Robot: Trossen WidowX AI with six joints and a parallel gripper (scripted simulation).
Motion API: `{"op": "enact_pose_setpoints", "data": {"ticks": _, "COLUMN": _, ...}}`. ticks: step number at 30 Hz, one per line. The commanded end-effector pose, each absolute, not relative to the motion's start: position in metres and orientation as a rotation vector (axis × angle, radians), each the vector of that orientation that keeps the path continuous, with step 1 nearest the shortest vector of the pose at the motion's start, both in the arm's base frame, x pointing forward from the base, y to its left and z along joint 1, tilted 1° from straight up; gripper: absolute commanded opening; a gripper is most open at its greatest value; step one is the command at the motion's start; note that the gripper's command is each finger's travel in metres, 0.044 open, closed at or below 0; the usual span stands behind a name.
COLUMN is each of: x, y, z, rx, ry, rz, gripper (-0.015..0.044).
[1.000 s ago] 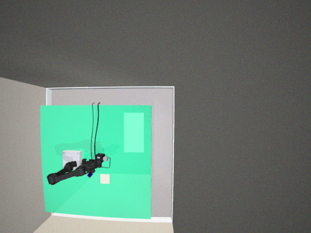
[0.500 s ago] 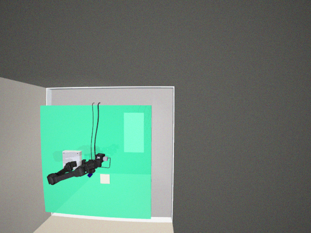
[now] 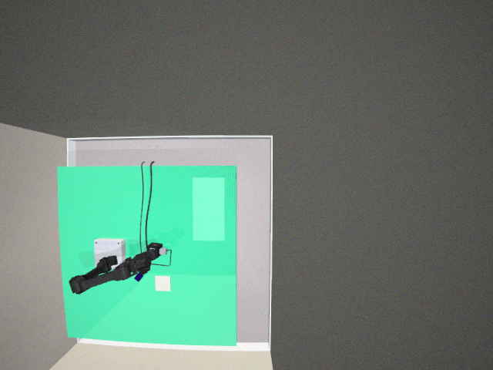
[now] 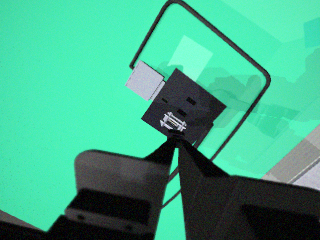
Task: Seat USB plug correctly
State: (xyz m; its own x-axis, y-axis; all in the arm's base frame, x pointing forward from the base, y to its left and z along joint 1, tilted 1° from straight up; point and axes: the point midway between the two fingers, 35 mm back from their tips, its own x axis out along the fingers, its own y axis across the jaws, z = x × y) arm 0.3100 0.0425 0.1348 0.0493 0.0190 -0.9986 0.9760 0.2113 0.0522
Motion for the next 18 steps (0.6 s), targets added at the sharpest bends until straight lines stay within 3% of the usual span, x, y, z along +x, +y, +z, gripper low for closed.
{"op": "enact_pose_setpoints", "data": {"ticks": 1, "x": 0.3101, "y": 0.0426, "z": 0.1344, "rx": 1.0, "ry": 1.315, "rz": -0.927, "gripper": 0.0}}
{"op": "enact_pose_setpoints", "data": {"ticks": 18, "x": 0.3101, "y": 0.0426, "z": 0.1344, "rx": 0.653, "ry": 1.44, "rz": -0.594, "gripper": 0.0}}
